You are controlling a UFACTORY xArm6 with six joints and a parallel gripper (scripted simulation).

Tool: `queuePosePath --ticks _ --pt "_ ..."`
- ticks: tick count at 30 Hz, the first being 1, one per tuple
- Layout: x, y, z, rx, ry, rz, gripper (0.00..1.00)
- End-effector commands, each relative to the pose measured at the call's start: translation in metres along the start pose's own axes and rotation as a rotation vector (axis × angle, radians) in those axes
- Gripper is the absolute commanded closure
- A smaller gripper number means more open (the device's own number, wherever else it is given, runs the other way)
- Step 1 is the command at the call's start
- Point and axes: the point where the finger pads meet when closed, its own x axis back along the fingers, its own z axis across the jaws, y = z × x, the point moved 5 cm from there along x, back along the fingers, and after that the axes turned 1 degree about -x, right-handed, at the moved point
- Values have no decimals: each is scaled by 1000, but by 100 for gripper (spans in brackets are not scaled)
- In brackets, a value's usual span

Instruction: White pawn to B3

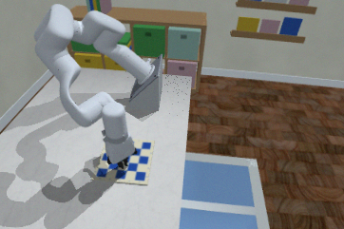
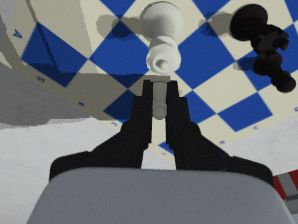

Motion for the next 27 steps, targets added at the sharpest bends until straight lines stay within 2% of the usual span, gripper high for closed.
queuePosePath --ticks 1,17,18,20,21,25,26,27 --pt "1 1 -1 -1 -2 -3 100" --pt "1 1 -1 -1 -2 -3 100" --pt "1 1 -1 -1 -2 -3 93" --pt "1 1 -1 -1 -2 -3 93" --pt "1 1 -1 -1 -2 -3 86" --pt "1 1 -1 -1 -2 -3 86" --pt "1 1 -1 -1 -2 -3 79" --pt "1 1 -1 -1 -2 -3 79"
